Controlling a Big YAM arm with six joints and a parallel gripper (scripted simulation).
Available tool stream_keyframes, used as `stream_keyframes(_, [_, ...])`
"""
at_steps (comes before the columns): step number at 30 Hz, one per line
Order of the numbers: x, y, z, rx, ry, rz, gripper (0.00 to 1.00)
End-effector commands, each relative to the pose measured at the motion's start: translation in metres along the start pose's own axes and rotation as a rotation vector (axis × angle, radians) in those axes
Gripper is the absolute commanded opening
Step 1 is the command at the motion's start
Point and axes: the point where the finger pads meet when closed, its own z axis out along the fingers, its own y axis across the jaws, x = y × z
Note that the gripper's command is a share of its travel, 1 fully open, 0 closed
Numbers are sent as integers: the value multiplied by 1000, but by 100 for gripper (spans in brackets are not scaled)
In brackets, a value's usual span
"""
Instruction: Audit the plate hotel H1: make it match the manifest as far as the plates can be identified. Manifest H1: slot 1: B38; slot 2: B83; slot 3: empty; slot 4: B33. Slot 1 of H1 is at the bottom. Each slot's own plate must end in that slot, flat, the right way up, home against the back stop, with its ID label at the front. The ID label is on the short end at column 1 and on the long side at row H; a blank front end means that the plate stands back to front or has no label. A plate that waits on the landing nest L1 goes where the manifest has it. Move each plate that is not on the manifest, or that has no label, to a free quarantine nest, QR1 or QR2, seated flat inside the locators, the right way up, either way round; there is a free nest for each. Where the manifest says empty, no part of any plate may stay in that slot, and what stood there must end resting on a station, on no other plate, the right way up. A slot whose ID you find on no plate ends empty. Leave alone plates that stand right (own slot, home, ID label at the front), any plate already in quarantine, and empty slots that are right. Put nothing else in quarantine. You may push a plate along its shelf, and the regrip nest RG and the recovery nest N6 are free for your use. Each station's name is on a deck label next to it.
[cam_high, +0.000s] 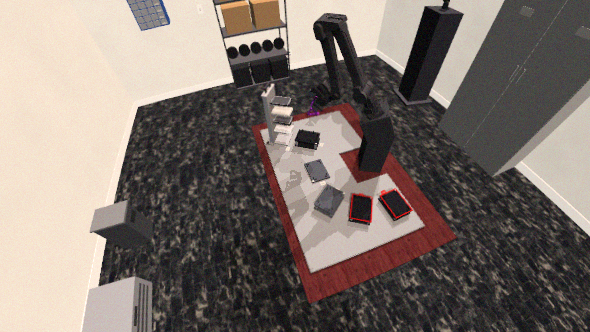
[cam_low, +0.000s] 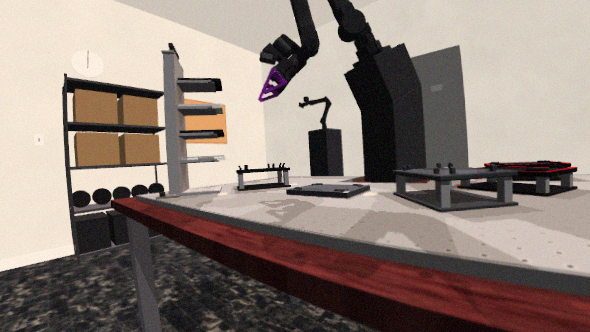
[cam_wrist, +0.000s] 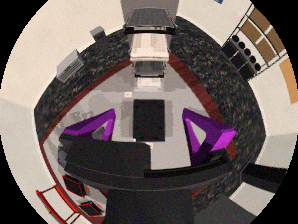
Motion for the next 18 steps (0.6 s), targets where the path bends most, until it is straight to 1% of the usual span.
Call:
stream_keyframes(1, [-4, -5, -9, 13, 5, -4, 100])
stream_keyframes(13, [-33, -5, -36, 13, 4, -5, 100])
stream_keyframes(15, [-33, -5, -36, 13, 4, -5, 100])
stream_keyframes(16, [-39, -6, -37, 14, -3, -6, 100])
stream_keyframes(18, [-45, -6, -42, 14, -4, -9, 100])
